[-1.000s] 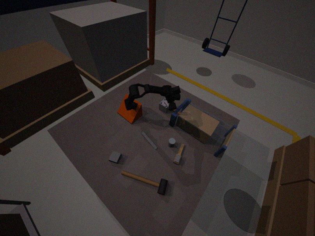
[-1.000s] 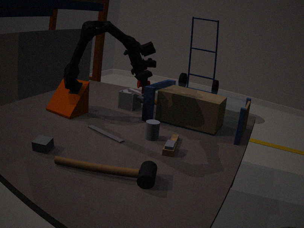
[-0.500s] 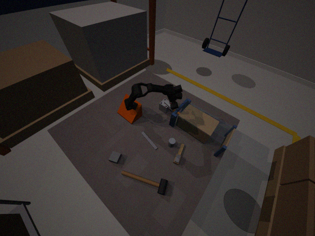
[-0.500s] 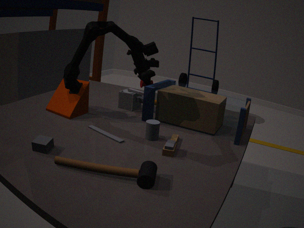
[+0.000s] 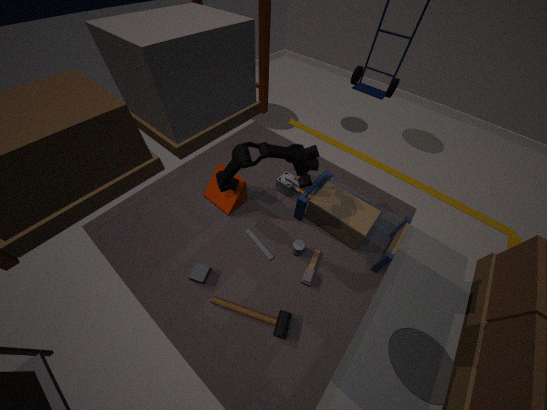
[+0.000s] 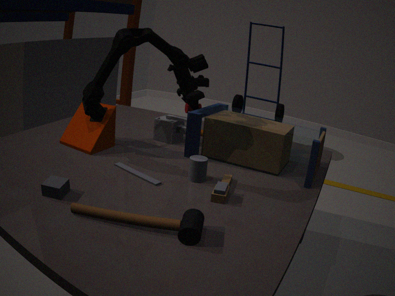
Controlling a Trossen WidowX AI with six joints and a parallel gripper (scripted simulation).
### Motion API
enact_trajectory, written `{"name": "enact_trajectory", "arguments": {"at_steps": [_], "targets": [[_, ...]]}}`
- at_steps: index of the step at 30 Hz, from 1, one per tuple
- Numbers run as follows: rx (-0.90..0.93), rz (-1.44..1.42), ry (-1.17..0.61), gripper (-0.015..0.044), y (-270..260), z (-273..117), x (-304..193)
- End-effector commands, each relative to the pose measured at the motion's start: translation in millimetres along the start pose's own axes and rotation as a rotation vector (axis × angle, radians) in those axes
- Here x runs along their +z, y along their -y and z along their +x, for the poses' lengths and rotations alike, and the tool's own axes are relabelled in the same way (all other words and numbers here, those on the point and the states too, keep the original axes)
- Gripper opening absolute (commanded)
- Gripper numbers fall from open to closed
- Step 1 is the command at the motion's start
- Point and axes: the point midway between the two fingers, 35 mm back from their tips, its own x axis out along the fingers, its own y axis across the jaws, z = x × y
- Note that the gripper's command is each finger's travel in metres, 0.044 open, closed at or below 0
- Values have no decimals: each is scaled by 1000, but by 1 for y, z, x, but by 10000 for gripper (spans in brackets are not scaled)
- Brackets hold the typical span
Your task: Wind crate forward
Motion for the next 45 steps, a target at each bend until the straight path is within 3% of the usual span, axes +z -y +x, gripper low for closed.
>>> {"name": "enact_trajectory", "arguments": {"at_steps": [1, 45], "targets": [[22, 4, 8, 0, -12, 3, 6], [26, 6, 11, 0, -69, 7, 23]]}}
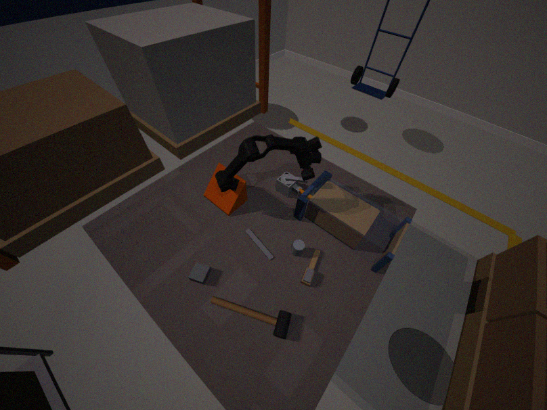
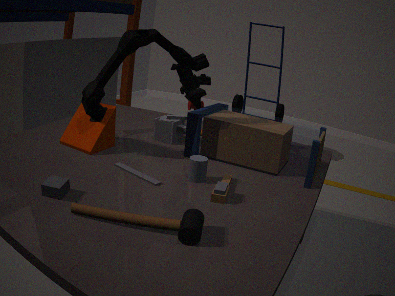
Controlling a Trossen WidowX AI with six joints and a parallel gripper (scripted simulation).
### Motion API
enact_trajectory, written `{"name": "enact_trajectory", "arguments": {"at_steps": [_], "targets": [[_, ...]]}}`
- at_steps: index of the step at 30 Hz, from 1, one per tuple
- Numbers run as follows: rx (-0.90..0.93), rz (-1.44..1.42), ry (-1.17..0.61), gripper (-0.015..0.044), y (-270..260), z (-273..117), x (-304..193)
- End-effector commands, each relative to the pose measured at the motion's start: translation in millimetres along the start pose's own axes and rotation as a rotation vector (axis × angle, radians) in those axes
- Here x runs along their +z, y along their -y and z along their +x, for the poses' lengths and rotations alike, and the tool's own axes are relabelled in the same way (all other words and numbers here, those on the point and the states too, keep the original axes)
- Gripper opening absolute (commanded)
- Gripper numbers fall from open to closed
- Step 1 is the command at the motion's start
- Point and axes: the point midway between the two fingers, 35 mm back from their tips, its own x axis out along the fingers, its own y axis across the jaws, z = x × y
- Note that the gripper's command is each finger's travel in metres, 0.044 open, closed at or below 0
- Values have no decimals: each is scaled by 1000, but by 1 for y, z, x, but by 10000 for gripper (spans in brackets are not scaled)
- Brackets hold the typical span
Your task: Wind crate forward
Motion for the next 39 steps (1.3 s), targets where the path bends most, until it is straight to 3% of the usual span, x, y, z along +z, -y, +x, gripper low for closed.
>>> {"name": "enact_trajectory", "arguments": {"at_steps": [1, 39], "targets": [[32, -10, -1, 0, -19, 0, -1], [37, -10, 0, 0, -69, -9, -13]]}}
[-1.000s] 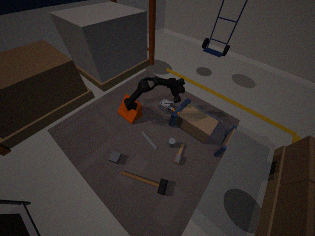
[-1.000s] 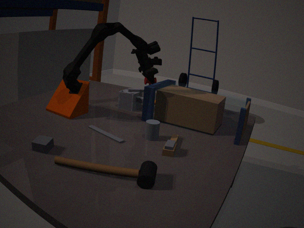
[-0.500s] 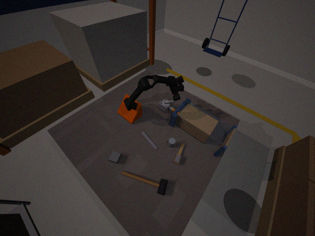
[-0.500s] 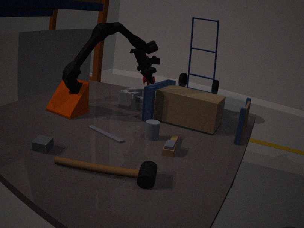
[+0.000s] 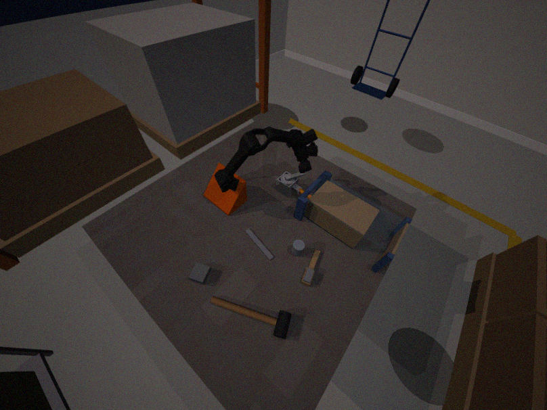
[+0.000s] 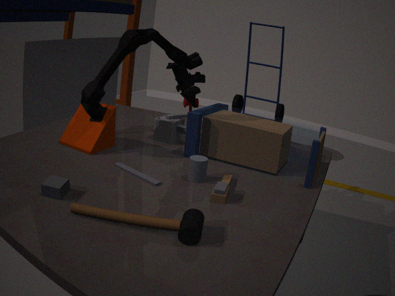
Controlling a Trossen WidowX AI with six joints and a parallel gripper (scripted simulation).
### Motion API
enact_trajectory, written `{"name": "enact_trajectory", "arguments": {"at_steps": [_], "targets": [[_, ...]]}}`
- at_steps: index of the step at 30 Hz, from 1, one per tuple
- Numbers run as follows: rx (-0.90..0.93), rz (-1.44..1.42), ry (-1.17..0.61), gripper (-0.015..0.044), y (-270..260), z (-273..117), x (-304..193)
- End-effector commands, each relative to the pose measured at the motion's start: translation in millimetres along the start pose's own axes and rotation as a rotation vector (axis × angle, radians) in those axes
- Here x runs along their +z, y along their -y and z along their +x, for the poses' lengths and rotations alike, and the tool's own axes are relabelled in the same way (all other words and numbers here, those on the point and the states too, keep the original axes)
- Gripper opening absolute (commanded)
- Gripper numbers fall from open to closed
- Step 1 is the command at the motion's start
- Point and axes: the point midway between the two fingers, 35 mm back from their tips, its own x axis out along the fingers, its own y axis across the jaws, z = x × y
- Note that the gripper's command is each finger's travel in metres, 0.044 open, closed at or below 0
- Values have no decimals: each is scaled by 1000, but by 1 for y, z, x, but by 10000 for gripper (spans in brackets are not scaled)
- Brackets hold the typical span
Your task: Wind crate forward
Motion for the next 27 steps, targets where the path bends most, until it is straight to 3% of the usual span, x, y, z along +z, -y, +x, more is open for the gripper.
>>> {"name": "enact_trajectory", "arguments": {"at_steps": [1, 27], "targets": [[27, -19, -16, 0, -17, -3, -9], [30, -20, -17, 0, -44, -14, -30]]}}
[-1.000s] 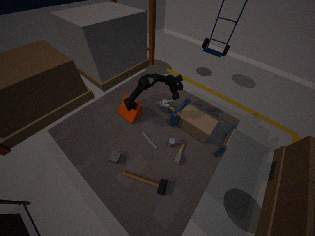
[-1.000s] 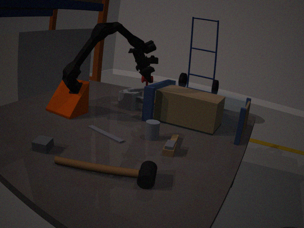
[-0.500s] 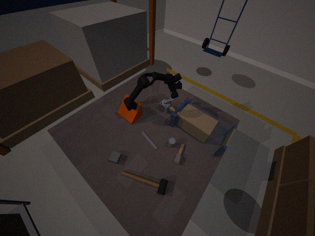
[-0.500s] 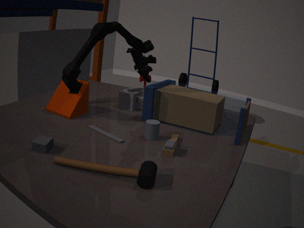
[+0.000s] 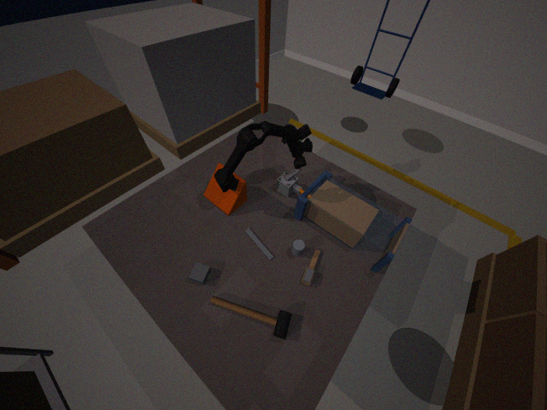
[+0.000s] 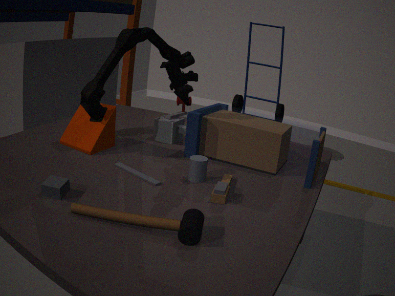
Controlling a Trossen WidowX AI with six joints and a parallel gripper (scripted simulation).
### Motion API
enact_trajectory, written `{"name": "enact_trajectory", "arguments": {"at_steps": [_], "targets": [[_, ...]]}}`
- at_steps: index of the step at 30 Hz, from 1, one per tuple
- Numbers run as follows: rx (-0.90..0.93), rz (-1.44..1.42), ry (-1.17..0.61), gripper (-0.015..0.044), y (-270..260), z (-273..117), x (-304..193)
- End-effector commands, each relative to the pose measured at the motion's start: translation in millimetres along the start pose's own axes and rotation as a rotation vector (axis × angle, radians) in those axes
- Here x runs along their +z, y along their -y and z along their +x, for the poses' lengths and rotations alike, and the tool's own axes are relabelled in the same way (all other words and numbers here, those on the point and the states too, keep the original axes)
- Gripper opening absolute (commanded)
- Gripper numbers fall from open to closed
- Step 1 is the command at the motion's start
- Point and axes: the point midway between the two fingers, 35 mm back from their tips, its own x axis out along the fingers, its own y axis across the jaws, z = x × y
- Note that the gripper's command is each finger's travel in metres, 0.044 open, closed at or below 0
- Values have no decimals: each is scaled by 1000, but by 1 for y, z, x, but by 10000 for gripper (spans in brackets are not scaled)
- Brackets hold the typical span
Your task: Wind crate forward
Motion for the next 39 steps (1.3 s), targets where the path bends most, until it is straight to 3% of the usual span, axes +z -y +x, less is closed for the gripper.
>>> {"name": "enact_trajectory", "arguments": {"at_steps": [1, 39], "targets": [[15, -15, -18, 0, -10, -3, -12], [18, -17, -21, 0, -31, -24, -55]]}}
